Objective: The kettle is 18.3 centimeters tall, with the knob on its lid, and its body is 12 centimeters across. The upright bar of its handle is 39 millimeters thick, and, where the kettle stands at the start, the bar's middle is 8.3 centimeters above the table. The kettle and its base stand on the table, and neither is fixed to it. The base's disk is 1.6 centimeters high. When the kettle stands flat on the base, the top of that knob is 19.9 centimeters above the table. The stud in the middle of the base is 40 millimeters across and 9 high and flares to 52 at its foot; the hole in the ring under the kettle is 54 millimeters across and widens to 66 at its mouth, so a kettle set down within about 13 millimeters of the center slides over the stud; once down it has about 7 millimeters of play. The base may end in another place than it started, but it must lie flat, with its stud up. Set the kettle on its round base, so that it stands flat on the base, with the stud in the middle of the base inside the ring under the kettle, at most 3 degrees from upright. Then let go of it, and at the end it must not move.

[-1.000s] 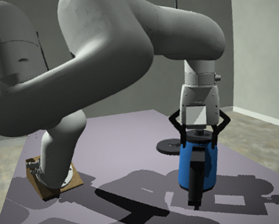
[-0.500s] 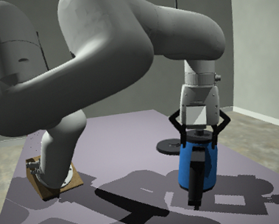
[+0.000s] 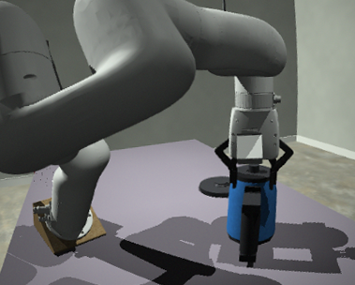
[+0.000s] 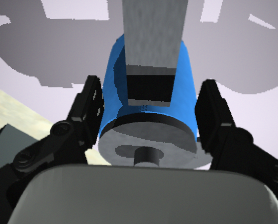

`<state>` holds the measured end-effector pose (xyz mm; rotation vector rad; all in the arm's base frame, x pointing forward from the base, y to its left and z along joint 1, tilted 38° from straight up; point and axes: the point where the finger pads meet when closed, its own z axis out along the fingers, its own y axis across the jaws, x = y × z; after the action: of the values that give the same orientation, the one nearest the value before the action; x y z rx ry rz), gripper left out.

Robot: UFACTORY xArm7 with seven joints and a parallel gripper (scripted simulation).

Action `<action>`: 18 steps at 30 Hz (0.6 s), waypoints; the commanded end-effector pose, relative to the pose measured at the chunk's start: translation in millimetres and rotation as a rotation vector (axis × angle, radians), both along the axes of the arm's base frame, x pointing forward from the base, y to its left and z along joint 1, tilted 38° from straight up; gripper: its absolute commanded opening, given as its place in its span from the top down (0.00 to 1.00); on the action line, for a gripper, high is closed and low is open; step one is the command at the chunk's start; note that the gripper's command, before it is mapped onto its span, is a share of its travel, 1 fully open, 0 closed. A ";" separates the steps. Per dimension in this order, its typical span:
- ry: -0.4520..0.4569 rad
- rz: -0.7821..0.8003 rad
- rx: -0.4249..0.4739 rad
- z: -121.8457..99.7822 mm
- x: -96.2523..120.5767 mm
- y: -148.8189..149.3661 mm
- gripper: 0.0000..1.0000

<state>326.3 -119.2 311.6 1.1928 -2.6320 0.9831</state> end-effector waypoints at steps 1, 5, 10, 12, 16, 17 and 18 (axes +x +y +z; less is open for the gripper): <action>-0.003 0.002 -0.001 1.2 0.6 0.7 0.19; -0.003 0.002 -0.001 1.1 0.6 0.6 0.19; -0.003 0.002 -0.001 -0.3 1.0 -0.4 0.19; -0.003 0.002 -0.001 -2.4 1.4 -2.0 0.19; -0.003 0.002 -0.001 -9.0 2.9 -6.9 0.19; -0.003 0.002 -0.001 -10.9 3.3 -8.3 0.19; -0.003 0.002 -0.001 -12.9 3.8 -9.8 0.19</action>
<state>327.9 -124.8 304.0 1.1930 -2.6321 0.9830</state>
